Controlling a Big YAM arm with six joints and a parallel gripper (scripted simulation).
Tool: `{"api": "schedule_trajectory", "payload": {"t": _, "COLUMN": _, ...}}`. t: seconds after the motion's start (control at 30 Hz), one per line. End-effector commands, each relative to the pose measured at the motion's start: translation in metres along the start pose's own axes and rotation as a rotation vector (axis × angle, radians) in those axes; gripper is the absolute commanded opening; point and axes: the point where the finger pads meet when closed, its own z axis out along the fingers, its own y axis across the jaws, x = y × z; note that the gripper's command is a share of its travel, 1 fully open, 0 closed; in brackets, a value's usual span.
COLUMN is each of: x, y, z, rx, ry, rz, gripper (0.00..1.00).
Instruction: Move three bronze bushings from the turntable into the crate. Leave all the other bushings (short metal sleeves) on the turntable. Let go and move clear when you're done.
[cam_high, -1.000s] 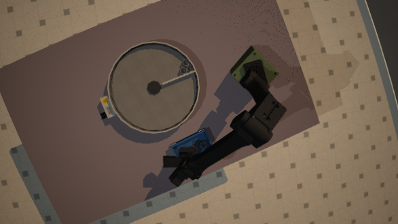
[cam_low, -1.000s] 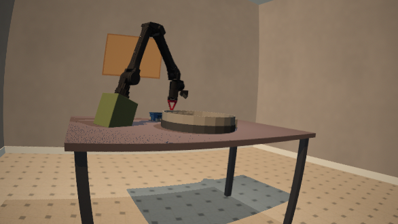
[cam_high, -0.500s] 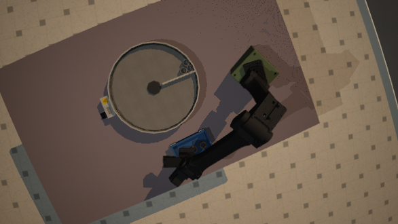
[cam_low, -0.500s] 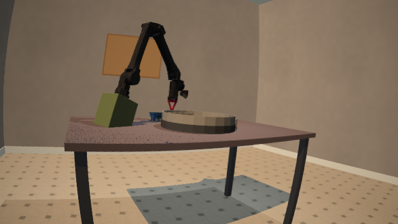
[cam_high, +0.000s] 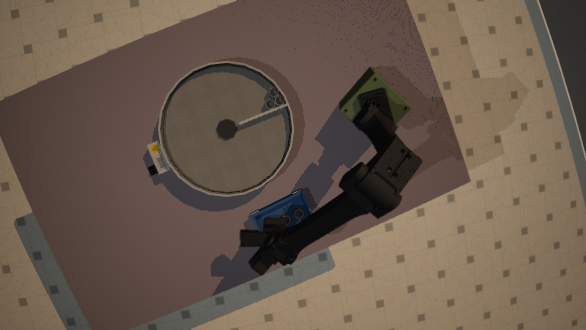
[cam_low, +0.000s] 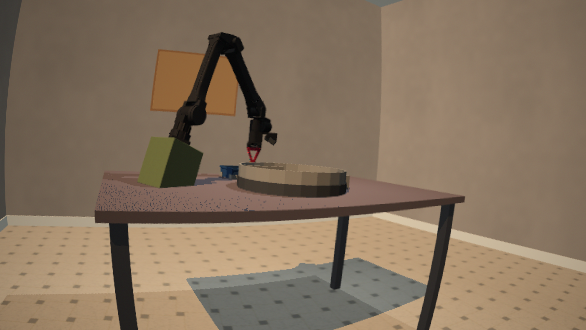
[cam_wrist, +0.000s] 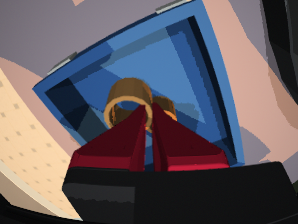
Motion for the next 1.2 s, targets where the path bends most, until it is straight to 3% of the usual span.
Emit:
{"api": "schedule_trajectory", "payload": {"t": 0.0, "x": -0.017, "y": 0.011, "z": -0.022, "rx": -0.048, "ry": -0.047, "rz": 0.019, "gripper": 0.00}}
{"api": "schedule_trajectory", "payload": {"t": 0.43, "x": -0.015, "y": 0.009, "z": -0.017, "rx": -0.046, "ry": -0.046, "rz": 0.019, "gripper": 0.00}}
{"api": "schedule_trajectory", "payload": {"t": 0.57, "x": -0.007, "y": -0.001, "z": 0.008, "rx": -0.005, "ry": -0.013, "rz": 0.018, "gripper": 0.00}}
{"api": "schedule_trajectory", "payload": {"t": 0.83, "x": -0.006, "y": -0.002, "z": 0.018, "rx": -0.004, "ry": -0.011, "rz": 0.017, "gripper": 0.00}}
{"api": "schedule_trajectory", "payload": {"t": 0.87, "x": -0.014, "y": 0.007, "z": 0.014, "rx": -0.021, "ry": -0.025, "rz": 0.016, "gripper": 0.00}}
{"api": "schedule_trajectory", "payload": {"t": 1.17, "x": -0.009, "y": 0.001, "z": 0.034, "rx": -0.009, "ry": -0.015, "rz": 0.014, "gripper": 0.00}}
